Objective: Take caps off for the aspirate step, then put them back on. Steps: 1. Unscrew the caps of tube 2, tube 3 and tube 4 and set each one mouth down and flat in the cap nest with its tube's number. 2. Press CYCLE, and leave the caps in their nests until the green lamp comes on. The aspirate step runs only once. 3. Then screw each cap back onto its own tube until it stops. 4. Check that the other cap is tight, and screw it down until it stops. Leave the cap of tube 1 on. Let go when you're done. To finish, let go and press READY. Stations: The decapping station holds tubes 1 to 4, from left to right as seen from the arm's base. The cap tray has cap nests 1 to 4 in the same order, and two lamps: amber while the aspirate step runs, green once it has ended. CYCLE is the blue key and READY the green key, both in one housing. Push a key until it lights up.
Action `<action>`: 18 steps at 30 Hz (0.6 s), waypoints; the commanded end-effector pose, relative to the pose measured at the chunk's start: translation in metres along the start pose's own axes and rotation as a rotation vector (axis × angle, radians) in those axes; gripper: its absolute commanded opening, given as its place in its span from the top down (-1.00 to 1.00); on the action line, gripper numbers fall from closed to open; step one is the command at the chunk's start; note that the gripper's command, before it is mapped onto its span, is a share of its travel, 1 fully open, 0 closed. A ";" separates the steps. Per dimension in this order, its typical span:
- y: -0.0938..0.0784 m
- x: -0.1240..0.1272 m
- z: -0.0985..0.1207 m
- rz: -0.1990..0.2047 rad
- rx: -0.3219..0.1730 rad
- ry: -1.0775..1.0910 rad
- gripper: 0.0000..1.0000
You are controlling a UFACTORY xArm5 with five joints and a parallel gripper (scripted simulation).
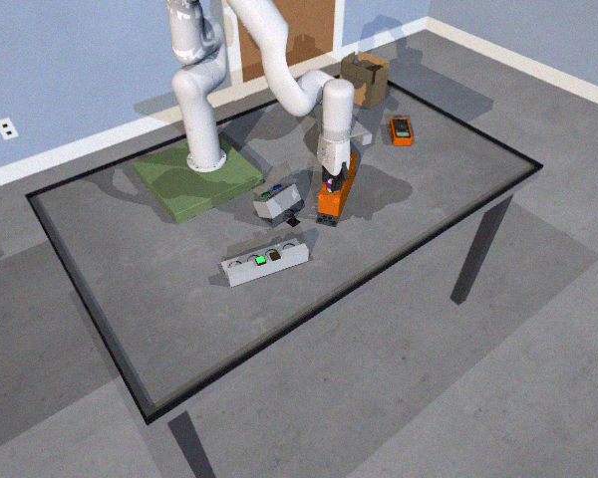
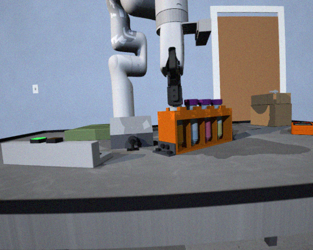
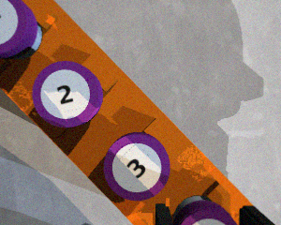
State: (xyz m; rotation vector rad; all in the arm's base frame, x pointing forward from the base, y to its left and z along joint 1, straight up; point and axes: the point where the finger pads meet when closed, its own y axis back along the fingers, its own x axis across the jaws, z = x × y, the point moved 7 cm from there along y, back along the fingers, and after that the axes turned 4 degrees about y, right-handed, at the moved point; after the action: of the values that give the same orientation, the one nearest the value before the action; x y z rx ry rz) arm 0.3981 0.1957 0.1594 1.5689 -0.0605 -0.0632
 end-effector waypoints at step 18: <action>0.003 0.001 -0.001 0.005 0.002 0.734 0.08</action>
State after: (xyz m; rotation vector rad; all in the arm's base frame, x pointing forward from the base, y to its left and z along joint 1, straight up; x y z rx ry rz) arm 0.3983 0.1960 0.1607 1.5456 0.3287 0.3285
